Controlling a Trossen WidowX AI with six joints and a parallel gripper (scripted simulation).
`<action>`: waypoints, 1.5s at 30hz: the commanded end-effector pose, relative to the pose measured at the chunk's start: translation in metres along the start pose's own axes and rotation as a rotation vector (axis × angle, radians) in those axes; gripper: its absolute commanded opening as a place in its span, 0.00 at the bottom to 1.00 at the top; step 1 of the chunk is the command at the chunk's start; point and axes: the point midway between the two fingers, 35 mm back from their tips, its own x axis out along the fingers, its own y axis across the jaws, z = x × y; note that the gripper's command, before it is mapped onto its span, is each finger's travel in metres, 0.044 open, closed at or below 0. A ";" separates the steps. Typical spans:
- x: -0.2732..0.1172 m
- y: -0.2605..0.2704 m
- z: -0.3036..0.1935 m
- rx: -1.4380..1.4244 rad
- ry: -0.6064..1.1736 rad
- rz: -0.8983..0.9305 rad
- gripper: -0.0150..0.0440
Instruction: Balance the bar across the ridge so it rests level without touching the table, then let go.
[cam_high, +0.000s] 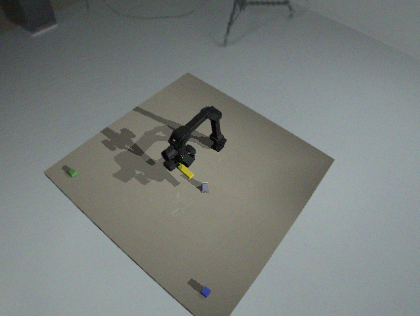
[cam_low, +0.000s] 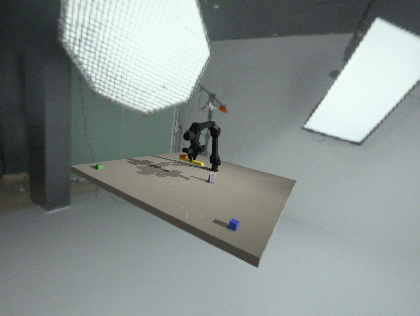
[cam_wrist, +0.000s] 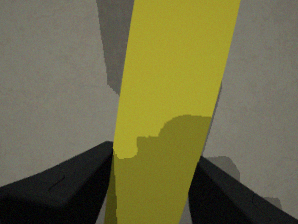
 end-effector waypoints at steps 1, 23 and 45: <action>0.000 0.001 0.015 0.052 -0.003 0.001 0.25; -0.002 0.016 0.100 0.347 -0.011 0.004 0.25; -0.005 0.041 0.173 0.633 -0.016 0.011 0.25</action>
